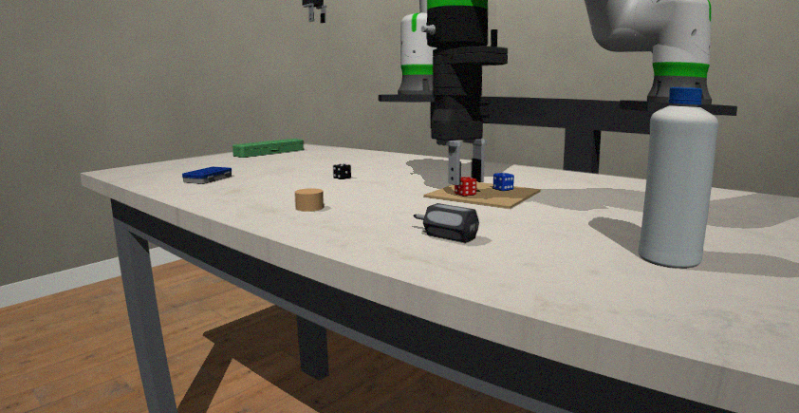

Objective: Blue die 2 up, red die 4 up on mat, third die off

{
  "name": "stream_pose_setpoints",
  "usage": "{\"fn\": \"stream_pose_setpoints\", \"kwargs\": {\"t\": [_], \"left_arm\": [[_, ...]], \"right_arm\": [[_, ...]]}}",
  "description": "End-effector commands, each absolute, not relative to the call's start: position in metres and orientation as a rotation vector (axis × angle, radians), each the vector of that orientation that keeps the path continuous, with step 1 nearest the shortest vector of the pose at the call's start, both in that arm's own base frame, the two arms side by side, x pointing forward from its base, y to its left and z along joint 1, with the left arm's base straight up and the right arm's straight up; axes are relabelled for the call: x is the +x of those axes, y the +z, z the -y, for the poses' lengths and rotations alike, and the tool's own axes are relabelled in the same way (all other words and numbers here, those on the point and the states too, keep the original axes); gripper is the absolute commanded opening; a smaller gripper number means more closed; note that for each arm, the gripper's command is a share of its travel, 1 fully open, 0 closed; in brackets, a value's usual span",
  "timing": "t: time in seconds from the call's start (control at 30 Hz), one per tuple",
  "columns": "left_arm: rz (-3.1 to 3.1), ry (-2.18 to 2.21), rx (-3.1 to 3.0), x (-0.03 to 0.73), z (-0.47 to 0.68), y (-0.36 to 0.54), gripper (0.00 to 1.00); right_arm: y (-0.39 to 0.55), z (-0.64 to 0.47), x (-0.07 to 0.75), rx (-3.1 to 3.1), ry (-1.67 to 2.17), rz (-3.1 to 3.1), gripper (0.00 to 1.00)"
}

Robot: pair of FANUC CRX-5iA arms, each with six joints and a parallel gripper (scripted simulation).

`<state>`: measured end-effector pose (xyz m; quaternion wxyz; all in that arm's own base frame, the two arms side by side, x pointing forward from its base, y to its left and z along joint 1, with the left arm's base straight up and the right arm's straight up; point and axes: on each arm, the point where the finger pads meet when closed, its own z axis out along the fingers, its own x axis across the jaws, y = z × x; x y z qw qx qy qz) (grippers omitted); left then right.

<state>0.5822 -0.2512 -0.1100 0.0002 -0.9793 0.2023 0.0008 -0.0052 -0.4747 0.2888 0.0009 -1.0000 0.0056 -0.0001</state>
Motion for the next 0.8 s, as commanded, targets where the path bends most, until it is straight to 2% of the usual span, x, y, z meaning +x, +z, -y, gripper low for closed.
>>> {"fn": "stream_pose_setpoints", "kwargs": {"t": [0.0,0.37,0.67,0.7,0.77], "left_arm": [[-0.635,0.000,-3.077,0.583,0.252,-0.100,0.79],[-0.635,0.000,-3.077,0.583,0.252,-0.045,0.79],[-0.635,0.000,-3.077,0.583,0.252,-0.036,0.79],[-0.635,0.000,-3.077,0.583,0.252,-0.036,1.00],[-0.635,0.000,-3.077,0.583,0.252,-0.036,1.00]], "right_arm": [[0.290,0.475,-0.005,-3.142,0.000,-0.018,1.00],[0.290,0.475,-0.005,-3.142,0.000,-0.018,1.00],[0.290,0.475,-0.005,-3.142,0.000,-0.018,1.00],[0.290,0.475,-0.005,-3.142,0.000,-0.018,1.00],[0.290,0.475,-0.005,-3.142,0.000,-0.018,1.00]]}}
